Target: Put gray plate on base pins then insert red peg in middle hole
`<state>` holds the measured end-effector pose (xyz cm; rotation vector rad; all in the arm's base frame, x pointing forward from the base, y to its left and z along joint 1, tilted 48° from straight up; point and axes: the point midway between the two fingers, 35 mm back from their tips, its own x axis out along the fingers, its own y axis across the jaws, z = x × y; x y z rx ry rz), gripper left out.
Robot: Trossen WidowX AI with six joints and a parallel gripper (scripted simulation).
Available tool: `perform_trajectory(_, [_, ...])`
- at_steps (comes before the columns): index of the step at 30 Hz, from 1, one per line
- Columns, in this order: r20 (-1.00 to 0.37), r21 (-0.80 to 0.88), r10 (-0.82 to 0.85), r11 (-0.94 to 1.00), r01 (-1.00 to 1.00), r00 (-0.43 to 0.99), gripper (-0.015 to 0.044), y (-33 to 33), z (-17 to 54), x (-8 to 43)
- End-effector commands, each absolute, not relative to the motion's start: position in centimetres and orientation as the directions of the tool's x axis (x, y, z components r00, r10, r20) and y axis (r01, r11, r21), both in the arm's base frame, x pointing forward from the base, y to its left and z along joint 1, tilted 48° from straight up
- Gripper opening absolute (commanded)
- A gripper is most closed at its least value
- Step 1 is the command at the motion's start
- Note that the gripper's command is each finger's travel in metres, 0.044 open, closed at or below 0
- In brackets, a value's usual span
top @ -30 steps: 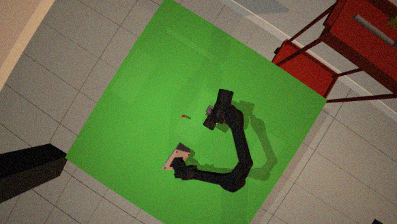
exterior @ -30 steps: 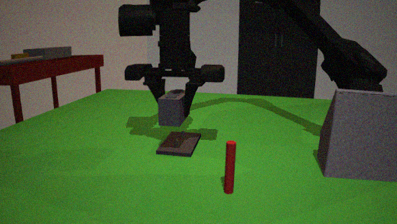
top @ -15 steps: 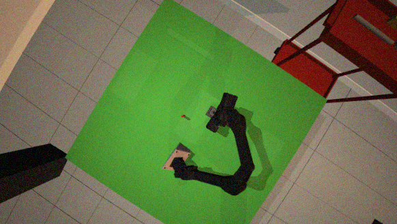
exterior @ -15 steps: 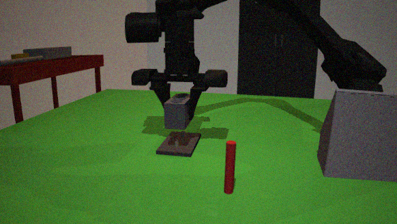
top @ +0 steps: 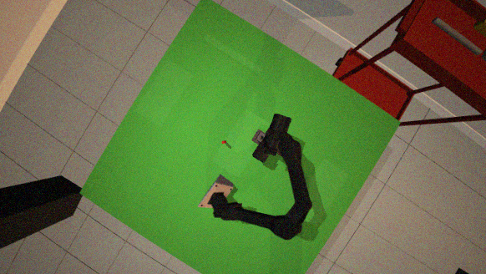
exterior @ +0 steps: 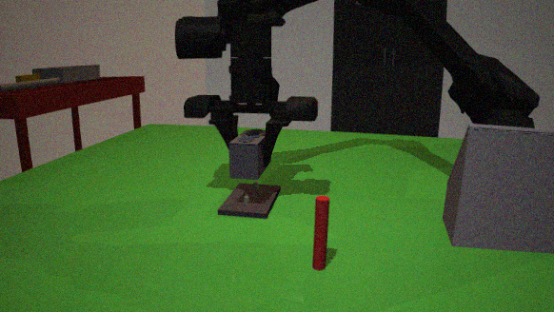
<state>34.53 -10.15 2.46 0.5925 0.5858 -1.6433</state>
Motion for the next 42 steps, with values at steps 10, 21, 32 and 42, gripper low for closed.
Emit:
perform_trajectory(10, [-0.668,-0.046,-0.732,-0.136,0.990,-0.132,0.0000,-10.2,2.6,34.6])
perform_trajectory(21, [-0.668,-0.046,-0.733,-0.136,0.990,-0.132,0.0000,-11.3,1.8,34.5])
perform_trajectory(32, [-0.667,-0.046,-0.733,-0.136,0.990,-0.132,0.0000,-12.0,1.2,34.4])
perform_trajectory(42, [-0.667,-0.046,-0.733,-0.136,0.990,-0.132,0.0000,-13.2,0.1,34.2])
